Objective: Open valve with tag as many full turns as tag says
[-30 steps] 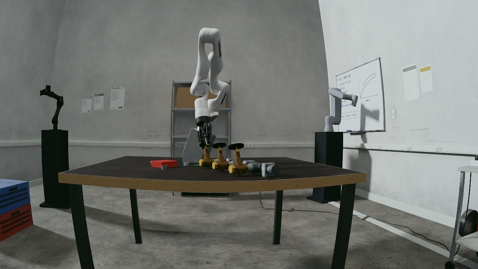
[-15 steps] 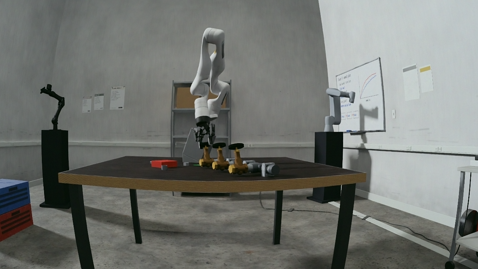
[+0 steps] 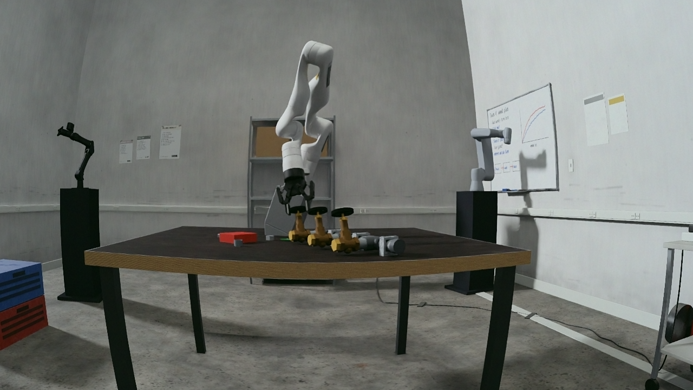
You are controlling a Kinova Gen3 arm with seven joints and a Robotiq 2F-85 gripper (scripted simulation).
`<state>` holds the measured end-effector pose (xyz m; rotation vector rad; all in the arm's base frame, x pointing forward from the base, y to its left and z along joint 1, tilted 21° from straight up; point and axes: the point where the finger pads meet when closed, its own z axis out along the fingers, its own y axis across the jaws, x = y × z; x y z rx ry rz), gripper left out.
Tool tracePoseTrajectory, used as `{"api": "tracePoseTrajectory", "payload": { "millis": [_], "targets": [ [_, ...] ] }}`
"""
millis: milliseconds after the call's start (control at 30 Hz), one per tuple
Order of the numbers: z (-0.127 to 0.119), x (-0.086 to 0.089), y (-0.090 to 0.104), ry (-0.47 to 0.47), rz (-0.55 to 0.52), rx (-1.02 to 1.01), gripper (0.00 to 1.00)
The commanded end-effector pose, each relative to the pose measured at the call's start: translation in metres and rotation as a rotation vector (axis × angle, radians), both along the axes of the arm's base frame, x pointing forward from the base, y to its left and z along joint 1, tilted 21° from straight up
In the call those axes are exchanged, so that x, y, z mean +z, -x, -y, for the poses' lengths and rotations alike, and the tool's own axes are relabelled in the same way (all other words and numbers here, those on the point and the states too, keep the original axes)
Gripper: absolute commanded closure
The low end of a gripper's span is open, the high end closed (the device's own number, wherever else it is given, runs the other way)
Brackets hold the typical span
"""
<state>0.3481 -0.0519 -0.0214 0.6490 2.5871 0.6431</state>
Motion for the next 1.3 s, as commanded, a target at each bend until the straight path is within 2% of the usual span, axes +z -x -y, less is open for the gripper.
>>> {"api": "tracePoseTrajectory", "payload": {
  "millis": [0, 400, 467, 967, 1033, 1267],
  "targets": [
    [0.0002, 0.0001, -0.0003, 0.063, 0.054, 0.091, 0.32],
    [0.0002, 0.0002, -0.0004, 0.299, 0.216, 0.493, 0.32],
    [0.0002, 0.0002, -0.0004, 0.299, 0.216, 0.493, 0.32],
    [0.0002, 0.0002, -0.0004, 0.558, 0.393, 0.934, 0.32],
    [0.0002, 0.0002, -0.0004, 0.558, 0.393, 0.934, 0.32],
    [0.0002, 0.0002, -0.0004, 0.653, 0.457, 1.096, 0.32]
  ]
}}
